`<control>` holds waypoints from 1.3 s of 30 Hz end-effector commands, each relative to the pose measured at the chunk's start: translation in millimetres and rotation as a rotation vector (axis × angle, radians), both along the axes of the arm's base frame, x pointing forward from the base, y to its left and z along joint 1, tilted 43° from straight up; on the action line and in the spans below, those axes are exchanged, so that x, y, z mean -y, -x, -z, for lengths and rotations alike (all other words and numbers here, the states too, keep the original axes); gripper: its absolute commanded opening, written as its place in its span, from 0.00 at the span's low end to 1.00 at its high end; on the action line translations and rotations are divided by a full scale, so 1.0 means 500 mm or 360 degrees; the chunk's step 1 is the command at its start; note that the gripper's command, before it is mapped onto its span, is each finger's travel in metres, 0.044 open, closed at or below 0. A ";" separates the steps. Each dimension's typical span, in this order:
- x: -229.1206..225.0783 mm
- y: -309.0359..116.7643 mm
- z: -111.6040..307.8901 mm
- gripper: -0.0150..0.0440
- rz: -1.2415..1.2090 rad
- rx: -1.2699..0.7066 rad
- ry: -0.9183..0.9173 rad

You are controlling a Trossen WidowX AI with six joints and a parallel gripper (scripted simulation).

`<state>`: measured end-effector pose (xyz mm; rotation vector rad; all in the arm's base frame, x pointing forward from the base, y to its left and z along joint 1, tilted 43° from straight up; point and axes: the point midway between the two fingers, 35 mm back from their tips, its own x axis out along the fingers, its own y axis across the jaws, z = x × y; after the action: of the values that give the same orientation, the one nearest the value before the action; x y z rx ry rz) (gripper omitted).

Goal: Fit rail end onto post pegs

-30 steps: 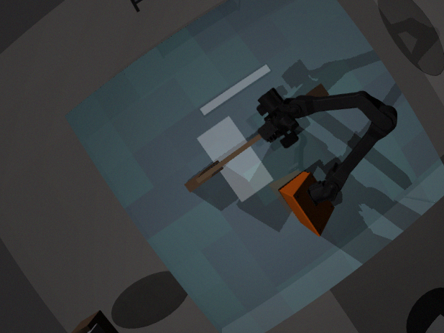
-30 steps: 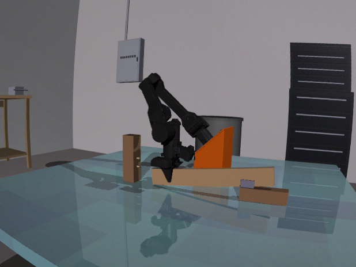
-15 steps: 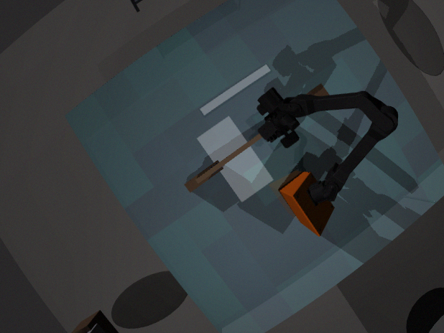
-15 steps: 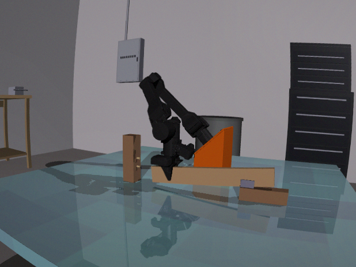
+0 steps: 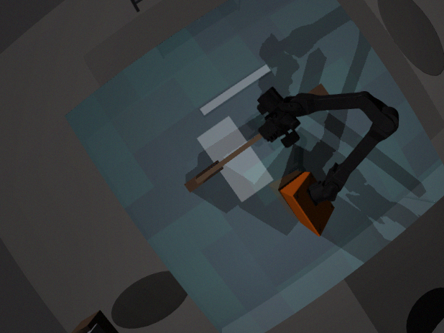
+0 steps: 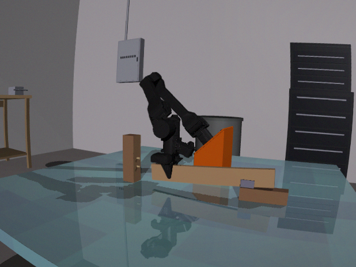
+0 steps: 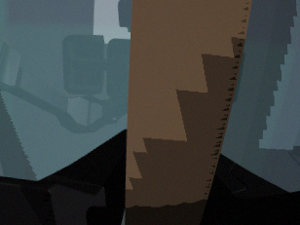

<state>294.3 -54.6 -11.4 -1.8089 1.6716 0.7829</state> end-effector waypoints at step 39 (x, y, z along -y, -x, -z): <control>-0.035 -0.001 -0.033 0.25 -0.0010 0.0010 -0.0009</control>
<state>293.6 -41.8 3.1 -1.8123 1.6737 0.7796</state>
